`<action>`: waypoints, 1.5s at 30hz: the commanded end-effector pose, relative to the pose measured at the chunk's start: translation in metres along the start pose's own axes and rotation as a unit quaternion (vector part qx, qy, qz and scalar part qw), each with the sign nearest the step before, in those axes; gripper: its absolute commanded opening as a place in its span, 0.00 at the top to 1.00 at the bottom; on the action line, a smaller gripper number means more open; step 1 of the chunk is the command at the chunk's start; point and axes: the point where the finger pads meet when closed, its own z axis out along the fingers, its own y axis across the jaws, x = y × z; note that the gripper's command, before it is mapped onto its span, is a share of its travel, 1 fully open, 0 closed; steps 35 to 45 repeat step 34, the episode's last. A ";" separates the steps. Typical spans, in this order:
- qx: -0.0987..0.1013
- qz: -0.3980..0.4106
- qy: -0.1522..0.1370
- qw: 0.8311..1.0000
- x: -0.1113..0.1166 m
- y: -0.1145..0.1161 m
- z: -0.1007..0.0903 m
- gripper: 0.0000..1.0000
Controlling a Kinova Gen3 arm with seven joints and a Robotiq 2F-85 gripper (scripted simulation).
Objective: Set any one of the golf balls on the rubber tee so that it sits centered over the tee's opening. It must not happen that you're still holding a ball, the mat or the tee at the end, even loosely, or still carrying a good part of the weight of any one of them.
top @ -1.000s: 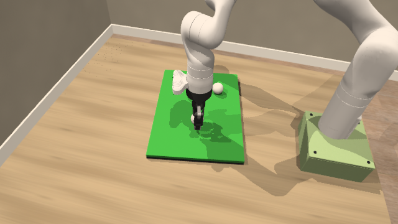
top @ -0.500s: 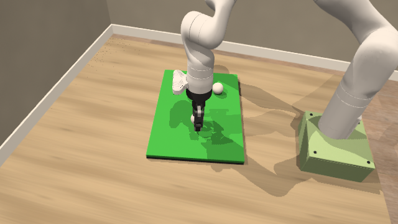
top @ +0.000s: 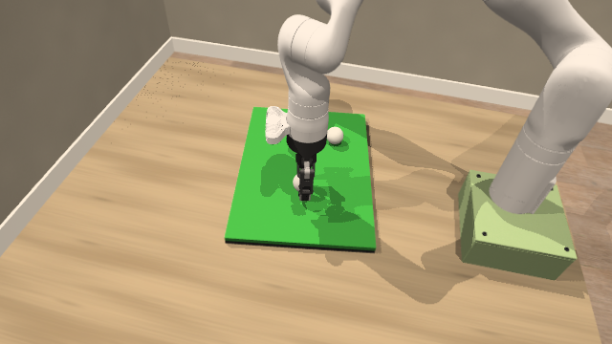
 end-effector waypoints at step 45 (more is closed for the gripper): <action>-0.002 0.001 0.004 1.000 0.001 0.001 -0.096 0.00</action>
